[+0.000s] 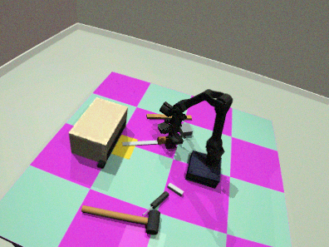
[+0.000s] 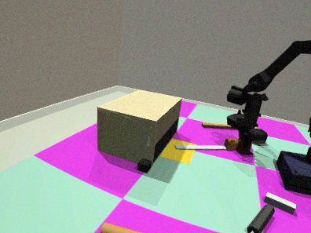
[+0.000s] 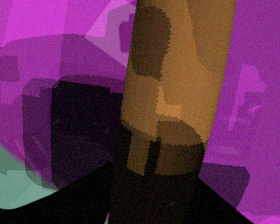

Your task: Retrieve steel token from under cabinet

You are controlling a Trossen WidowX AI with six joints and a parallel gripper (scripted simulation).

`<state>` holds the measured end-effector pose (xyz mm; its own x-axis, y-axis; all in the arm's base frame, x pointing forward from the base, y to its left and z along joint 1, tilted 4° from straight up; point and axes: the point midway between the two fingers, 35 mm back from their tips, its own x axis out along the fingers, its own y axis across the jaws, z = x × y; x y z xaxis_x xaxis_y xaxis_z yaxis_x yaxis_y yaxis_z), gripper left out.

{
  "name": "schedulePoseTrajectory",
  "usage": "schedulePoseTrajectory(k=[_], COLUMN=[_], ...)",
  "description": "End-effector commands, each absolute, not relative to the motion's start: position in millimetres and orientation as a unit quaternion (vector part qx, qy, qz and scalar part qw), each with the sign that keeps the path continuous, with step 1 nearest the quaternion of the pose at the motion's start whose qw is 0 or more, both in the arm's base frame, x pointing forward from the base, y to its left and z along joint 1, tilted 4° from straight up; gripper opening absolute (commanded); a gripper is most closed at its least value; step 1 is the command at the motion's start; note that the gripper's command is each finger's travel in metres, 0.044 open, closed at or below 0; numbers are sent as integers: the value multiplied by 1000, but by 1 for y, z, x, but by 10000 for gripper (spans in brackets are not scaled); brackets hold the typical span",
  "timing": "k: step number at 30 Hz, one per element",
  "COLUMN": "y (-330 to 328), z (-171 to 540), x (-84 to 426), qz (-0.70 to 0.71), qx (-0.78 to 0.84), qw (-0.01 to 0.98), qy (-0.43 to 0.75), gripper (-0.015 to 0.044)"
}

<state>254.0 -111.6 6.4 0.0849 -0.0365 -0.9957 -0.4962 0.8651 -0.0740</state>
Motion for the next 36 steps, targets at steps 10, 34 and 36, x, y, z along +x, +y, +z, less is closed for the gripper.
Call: schedulePoseTrajectory(k=[10,34,36], y=[-106,-81,-79], z=[8,7,7], x=[255,259,259], qz=[182,187,188], qx=[-223,-228,-228], qw=[702,701,701], qy=[651,649,649], gripper=[0,0,0])
